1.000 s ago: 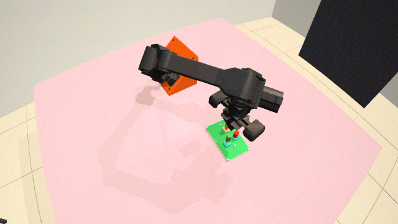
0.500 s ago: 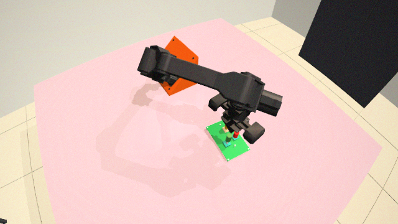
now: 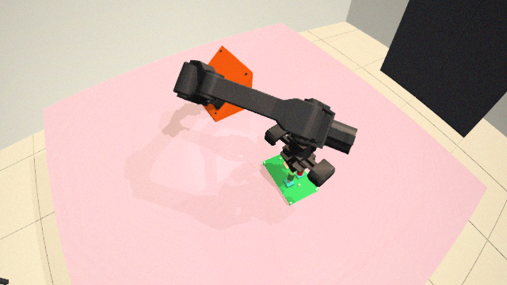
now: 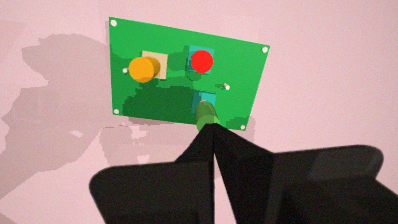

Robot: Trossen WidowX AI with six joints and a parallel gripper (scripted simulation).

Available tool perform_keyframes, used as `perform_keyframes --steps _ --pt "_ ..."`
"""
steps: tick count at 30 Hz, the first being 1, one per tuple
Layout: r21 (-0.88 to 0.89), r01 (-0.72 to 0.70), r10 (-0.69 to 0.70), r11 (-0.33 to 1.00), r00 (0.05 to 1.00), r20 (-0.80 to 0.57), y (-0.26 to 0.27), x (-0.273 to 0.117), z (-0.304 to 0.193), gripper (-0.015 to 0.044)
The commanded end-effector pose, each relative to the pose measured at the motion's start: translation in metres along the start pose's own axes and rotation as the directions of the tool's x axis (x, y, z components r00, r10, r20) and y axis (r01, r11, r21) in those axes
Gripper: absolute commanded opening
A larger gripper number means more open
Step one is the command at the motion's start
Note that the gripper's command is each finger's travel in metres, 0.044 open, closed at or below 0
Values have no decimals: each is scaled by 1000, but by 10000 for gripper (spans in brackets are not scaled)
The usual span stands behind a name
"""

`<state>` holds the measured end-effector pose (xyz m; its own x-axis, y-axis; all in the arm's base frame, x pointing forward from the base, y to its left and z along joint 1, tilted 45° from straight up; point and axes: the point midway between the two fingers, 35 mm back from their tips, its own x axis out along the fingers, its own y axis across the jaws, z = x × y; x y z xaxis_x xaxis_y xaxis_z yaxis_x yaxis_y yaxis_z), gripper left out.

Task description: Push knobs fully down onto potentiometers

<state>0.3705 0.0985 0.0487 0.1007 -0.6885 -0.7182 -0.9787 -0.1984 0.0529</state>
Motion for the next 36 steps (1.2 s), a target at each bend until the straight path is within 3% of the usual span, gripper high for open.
perform_keyframes --steps 1,36 --pt "-9 -2 2 1000 1000 -5 1 1 0 0" --pt "-9 -2 2 1000 1000 -6 1 6 0 0"
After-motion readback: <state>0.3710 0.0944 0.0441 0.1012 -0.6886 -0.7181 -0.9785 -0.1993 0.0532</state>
